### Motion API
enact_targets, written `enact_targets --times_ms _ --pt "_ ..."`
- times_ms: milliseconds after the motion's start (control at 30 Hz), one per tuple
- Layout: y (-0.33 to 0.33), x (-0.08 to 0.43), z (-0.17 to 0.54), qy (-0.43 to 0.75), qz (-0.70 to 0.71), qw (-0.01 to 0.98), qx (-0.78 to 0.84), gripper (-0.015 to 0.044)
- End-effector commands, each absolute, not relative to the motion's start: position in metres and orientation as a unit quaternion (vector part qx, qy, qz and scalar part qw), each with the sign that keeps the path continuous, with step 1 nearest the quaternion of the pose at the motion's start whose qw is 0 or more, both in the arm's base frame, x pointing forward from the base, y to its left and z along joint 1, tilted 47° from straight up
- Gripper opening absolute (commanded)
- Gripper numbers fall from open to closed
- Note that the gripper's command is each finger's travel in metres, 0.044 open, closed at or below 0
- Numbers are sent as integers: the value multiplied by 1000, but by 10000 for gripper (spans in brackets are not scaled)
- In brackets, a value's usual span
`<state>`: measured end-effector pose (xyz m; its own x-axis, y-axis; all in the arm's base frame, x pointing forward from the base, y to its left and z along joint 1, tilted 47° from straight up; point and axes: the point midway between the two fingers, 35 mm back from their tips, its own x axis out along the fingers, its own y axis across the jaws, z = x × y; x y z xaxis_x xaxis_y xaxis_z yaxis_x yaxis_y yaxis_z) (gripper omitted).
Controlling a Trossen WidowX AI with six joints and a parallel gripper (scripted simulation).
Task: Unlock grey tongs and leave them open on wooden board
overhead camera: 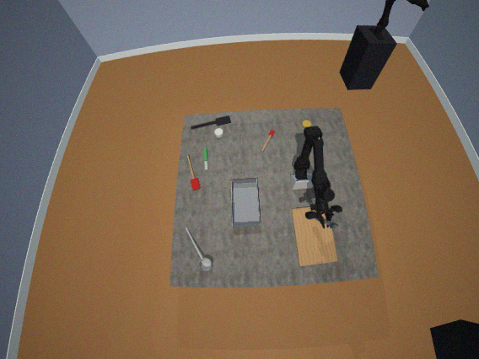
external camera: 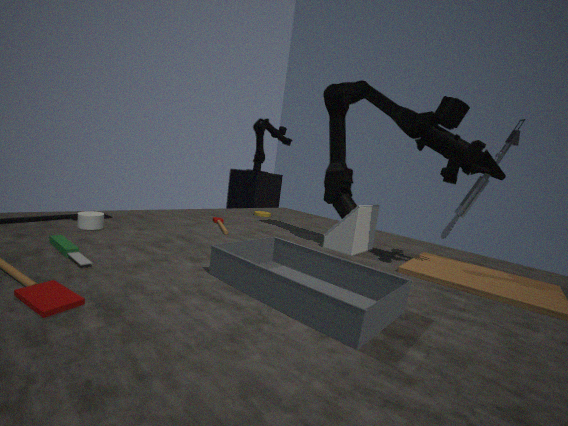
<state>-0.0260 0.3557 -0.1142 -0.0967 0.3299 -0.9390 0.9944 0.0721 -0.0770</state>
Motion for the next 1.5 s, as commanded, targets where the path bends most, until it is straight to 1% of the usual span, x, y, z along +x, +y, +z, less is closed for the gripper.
enact_targets --times_ms 0,700,1467 --pt "357 -27 -113 614 -416 395 542 -150" --pt "357 -27 -115 611 -420 399 539 -150" --pt "361 -29 -153 542 -499 483 474 -150"
